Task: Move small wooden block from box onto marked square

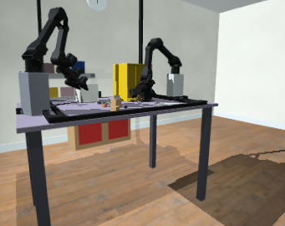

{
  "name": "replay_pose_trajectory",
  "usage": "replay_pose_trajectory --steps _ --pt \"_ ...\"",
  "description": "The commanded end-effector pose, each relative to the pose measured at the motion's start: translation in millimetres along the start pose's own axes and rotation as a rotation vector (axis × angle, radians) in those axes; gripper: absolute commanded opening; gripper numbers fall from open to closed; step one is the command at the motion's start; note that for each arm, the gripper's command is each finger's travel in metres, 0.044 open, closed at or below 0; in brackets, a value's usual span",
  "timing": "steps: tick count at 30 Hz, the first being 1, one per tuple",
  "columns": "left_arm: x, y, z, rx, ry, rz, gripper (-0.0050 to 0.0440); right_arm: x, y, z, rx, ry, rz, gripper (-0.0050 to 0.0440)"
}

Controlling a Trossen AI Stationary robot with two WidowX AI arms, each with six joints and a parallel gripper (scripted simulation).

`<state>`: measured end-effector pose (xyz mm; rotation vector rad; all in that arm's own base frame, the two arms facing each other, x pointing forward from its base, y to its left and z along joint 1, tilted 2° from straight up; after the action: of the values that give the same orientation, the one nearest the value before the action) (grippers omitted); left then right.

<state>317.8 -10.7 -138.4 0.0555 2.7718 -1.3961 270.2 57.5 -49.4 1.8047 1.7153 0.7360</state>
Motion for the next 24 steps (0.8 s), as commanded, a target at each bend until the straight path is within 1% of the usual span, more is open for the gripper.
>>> replay_pose_trajectory --steps 1,3,8,10,16,18,24 --pt "-3.0 -5.3 0.7 -0.001 -0.008 0.007 0.04 -0.5 0.2 -0.2 -0.002 -0.005 0.006 0.04" --pt "-3.0 -5.8 1.3 -0.001 -0.008 0.007 0.04 -0.5 0.2 -0.2 -0.002 -0.005 0.006 0.04" --pt "-3.0 -5.8 1.3 -0.001 -0.008 0.007 0.028 -0.5 0.2 -0.2 -0.002 -0.005 0.006 0.04" --pt "-3.0 -5.8 1.3 -0.001 -0.008 0.007 0.028 -0.5 0.2 -0.2 -0.002 -0.005 0.006 0.04" --pt "-3.0 -5.8 1.3 -0.001 -0.008 0.007 0.024 -0.5 0.2 -0.2 -0.002 -0.005 0.006 0.04" --pt "-3.0 -5.8 1.3 -0.001 -0.008 0.007 0.024 -0.5 0.2 -0.2 -0.002 -0.005 0.006 0.04" --pt "-3.0 -5.8 1.3 -0.001 -0.008 0.007 0.02 -0.5 0.2 -0.2 -0.002 -0.005 0.006 0.04"
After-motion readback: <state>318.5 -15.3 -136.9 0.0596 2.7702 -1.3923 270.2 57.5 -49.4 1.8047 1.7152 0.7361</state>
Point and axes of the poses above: on each arm, the point midway between the two fingers, 35 mm back from their tips, its own z axis out along the fingers, its own x axis across the jaws, y = z × x, the point moved 5 cm from there along -z, back along the fingers, and after that the axes turned 4 degrees about z, right-handed, at the moved point
